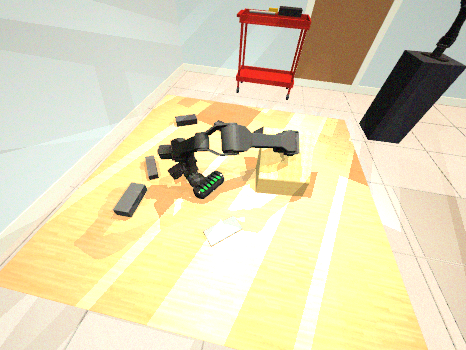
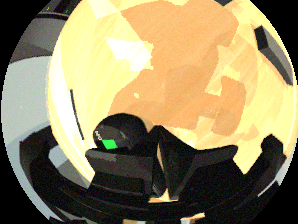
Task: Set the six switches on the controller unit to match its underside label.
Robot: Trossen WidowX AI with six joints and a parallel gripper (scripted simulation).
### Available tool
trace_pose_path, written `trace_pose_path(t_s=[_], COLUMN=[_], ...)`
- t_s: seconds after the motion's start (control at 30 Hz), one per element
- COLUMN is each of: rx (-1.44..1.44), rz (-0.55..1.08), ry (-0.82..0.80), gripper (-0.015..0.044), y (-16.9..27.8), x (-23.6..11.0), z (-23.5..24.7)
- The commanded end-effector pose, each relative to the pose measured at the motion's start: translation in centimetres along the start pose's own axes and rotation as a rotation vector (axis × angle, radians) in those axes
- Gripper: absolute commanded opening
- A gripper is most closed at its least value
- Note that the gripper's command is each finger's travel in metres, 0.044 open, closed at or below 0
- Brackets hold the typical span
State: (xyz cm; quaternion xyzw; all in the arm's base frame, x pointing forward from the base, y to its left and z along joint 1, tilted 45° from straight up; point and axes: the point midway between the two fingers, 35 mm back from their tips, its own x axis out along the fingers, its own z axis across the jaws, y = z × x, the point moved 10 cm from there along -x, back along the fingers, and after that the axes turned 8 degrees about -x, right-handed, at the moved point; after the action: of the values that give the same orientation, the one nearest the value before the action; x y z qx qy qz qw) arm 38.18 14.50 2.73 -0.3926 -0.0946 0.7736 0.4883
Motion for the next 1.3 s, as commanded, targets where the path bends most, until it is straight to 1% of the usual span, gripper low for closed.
trace_pose_path(t_s=[0.0,0.9,1.0,1.2,1.27], rx=[0.009,0.009,0.001,0.006,0.006], rz=[0.011,0.011,0.004,0.014,0.013], ry=[-0.019,-0.02,0.001,-0.012,-0.016], gripper=[0.0,0.0,0.0,0.0,0.0], y=[0.1,0.4,0.1,0.6,0.7], x=[0.8,1.3,-0.6,-5.6,-6.1], z=[0.6,2.4,0.7,-3.4,-3.8])
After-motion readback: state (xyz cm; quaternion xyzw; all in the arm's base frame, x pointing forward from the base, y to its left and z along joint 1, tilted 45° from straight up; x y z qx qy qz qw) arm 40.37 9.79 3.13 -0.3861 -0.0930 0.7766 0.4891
